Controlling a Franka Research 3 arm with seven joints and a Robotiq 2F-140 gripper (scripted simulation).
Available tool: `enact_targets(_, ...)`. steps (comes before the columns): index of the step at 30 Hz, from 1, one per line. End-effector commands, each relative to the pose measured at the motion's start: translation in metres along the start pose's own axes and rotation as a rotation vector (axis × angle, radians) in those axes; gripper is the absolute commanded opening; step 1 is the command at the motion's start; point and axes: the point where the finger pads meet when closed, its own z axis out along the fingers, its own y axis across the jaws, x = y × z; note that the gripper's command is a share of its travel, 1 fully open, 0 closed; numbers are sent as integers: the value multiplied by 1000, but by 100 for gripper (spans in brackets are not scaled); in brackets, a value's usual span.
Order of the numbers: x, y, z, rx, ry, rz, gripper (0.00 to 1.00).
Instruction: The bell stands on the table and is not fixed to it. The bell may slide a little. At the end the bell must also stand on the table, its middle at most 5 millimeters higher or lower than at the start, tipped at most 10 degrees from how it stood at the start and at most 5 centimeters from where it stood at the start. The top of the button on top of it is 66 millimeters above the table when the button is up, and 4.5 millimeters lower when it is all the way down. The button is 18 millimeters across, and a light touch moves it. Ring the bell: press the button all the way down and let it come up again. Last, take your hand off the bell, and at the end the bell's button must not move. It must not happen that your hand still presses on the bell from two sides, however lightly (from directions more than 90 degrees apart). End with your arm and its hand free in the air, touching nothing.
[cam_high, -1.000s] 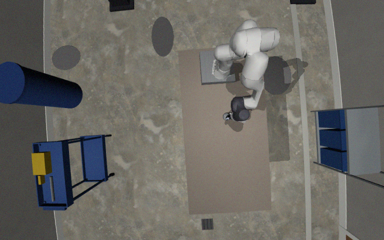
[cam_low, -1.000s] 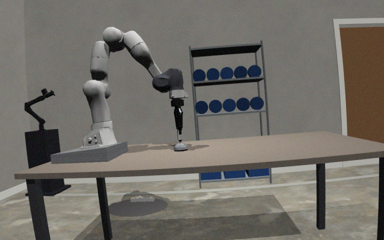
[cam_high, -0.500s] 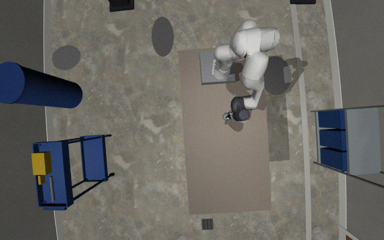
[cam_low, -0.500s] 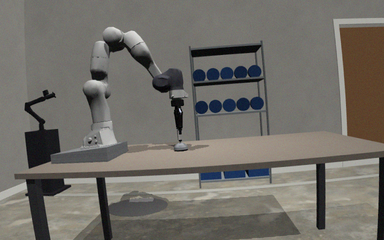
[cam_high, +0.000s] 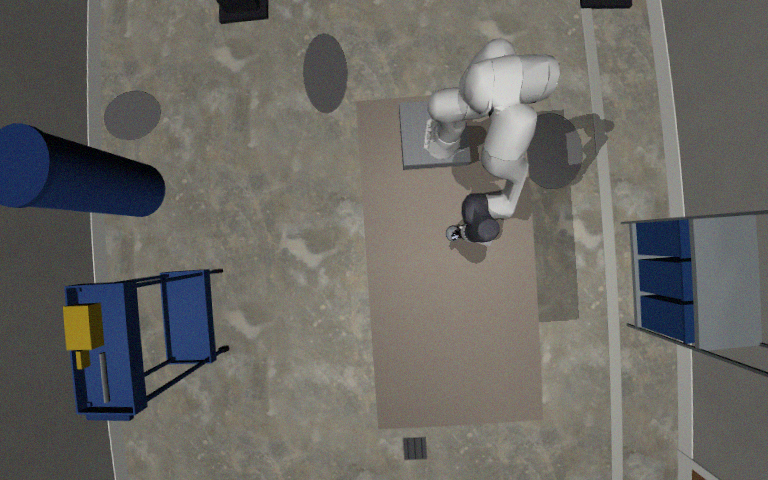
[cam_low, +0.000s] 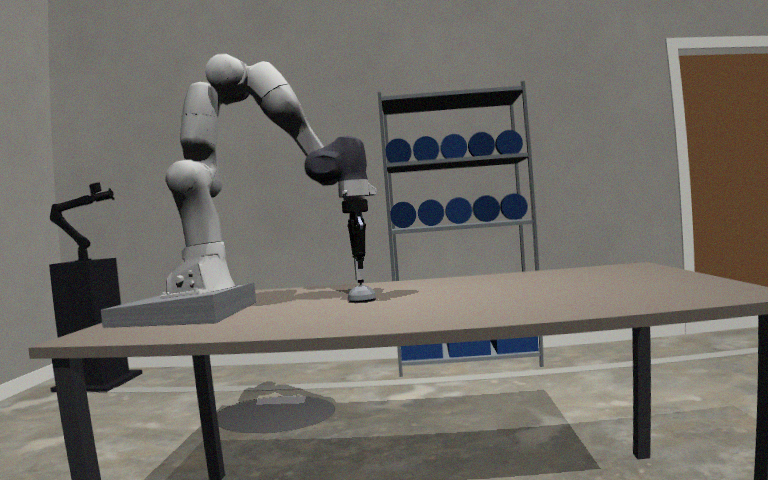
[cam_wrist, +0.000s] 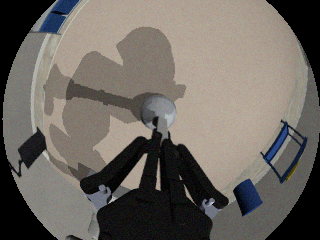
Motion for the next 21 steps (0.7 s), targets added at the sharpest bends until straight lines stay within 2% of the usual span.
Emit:
enact_targets(1, -1, 0, 3, 2, -1, -2, 0)
enact_targets(21, -1, 0, 6, 2, -1, -2, 0)
